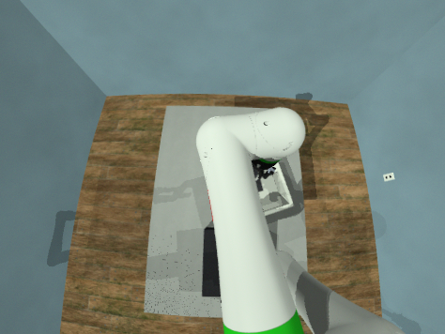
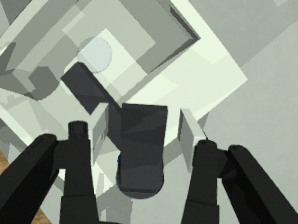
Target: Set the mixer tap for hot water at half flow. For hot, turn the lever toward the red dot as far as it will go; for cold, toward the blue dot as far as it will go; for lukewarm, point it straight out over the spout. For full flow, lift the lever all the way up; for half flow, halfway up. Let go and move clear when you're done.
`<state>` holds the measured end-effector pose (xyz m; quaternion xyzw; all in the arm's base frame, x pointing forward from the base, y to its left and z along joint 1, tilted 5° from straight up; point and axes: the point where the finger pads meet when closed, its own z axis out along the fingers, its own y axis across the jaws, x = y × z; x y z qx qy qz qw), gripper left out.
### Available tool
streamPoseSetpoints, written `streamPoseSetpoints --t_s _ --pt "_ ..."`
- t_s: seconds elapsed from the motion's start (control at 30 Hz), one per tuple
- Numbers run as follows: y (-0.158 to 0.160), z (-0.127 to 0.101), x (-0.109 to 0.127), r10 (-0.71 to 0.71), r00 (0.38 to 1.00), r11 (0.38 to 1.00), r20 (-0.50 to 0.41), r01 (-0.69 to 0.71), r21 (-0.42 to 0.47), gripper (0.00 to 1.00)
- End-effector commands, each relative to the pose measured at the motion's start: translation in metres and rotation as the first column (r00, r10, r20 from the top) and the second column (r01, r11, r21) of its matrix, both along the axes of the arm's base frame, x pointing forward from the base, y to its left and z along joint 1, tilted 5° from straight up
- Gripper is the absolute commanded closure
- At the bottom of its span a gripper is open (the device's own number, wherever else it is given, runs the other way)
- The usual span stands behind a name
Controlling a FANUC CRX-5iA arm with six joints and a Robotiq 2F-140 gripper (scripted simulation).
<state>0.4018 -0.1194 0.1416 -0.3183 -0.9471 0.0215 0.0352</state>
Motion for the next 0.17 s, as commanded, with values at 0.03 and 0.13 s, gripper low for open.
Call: streamPoseSetpoints --t_s 0.03,0.13 --pt "0.0 0.0002 0.0002 0.0 1.0 1.0 0.0 0.0 0.0 0.57" --pt "0.0 0.0002 0.0002 0.0 1.0 1.0 0.0 0.0 0.0 0.57"
